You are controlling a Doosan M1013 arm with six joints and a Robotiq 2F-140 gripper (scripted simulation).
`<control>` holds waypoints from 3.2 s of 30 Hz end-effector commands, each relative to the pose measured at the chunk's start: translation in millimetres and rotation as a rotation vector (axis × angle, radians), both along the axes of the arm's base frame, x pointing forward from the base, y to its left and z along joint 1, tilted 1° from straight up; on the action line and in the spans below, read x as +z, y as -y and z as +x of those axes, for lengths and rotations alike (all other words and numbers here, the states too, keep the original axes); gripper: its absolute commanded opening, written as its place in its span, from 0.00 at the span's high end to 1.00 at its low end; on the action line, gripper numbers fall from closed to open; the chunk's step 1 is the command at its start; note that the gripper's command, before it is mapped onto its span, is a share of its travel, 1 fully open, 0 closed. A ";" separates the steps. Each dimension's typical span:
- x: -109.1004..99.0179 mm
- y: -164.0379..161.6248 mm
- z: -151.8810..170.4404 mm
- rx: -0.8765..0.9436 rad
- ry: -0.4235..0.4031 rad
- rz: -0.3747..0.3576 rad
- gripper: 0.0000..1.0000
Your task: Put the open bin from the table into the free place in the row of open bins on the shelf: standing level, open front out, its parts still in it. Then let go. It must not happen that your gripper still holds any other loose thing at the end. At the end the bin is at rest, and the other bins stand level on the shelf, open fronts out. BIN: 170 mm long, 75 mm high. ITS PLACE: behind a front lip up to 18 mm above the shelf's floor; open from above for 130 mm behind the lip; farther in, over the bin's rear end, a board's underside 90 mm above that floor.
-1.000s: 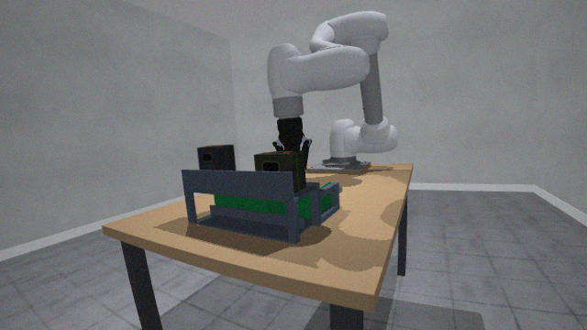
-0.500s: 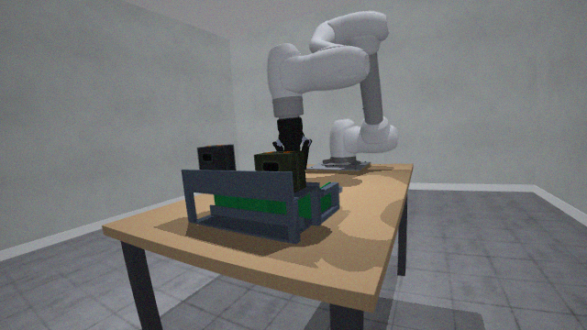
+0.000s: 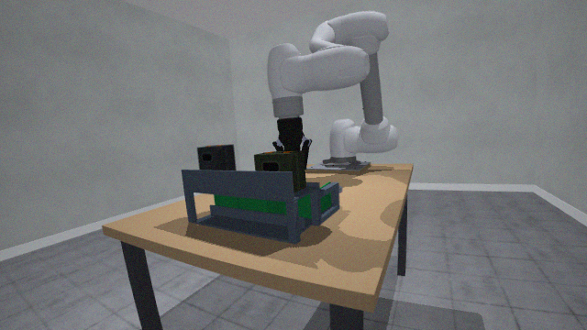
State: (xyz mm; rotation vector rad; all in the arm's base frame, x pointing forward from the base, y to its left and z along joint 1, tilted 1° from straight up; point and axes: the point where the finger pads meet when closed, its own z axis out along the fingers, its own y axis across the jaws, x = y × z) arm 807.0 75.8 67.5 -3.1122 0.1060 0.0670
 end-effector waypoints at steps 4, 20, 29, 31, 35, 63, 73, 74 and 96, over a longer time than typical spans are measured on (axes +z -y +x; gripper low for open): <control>0.2 0.0 0.0 0.000 0.000 0.000 0.94; 0.2 0.0 0.0 0.000 0.000 0.000 0.94; 0.2 0.0 0.0 0.000 0.000 0.000 0.94; 0.3 0.0 0.0 0.000 0.000 0.000 0.94; 0.6 0.0 0.0 0.000 0.000 0.000 0.94; 19.4 0.4 -0.1 0.000 0.000 0.000 0.94; 35.9 0.8 -0.2 0.000 0.000 0.000 0.94; 37.7 0.9 -0.2 0.000 0.000 0.000 0.94; 70.6 1.6 -0.5 0.000 0.000 0.000 0.94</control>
